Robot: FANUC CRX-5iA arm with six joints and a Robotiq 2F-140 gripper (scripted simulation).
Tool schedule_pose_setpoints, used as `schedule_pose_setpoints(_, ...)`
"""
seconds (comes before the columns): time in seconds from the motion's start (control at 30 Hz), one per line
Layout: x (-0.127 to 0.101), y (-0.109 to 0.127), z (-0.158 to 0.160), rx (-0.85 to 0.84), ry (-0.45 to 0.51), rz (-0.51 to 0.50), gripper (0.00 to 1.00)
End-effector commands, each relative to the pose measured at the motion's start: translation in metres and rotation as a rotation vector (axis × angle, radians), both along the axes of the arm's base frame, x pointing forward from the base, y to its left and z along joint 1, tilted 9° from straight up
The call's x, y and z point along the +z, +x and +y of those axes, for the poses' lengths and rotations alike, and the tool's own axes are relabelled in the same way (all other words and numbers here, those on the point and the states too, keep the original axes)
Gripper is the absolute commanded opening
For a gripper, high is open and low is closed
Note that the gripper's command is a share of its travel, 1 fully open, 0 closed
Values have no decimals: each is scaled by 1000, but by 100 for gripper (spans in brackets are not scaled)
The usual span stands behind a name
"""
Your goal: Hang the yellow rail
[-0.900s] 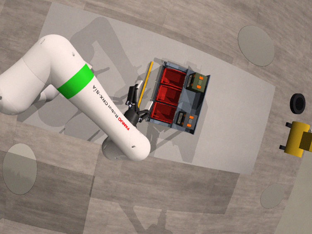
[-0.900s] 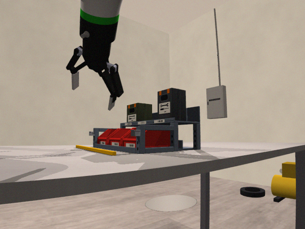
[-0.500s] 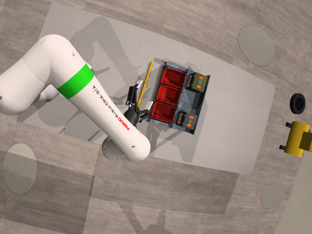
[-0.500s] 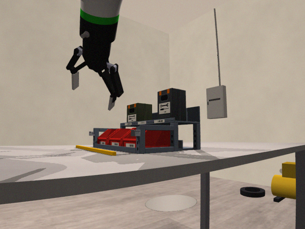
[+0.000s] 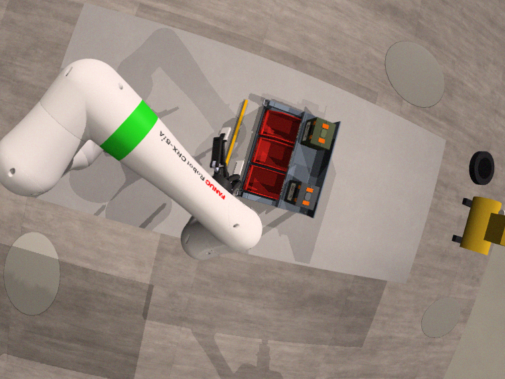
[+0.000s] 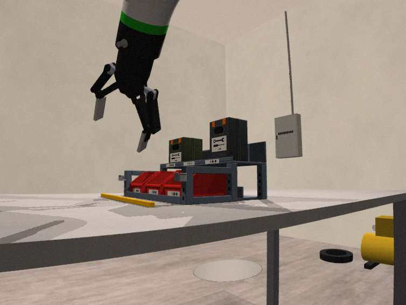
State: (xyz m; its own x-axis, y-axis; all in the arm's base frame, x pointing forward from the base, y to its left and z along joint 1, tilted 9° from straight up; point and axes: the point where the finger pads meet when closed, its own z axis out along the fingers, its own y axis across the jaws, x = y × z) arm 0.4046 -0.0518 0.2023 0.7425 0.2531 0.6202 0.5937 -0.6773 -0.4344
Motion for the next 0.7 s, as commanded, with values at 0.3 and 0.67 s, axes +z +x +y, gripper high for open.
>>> schedule_pose_setpoints(0.3, -4, -1, 4, 4, -36, 111, 100)
schedule_pose_setpoints(0.67, -6, -1, 6, 0, -65, 176, 100)
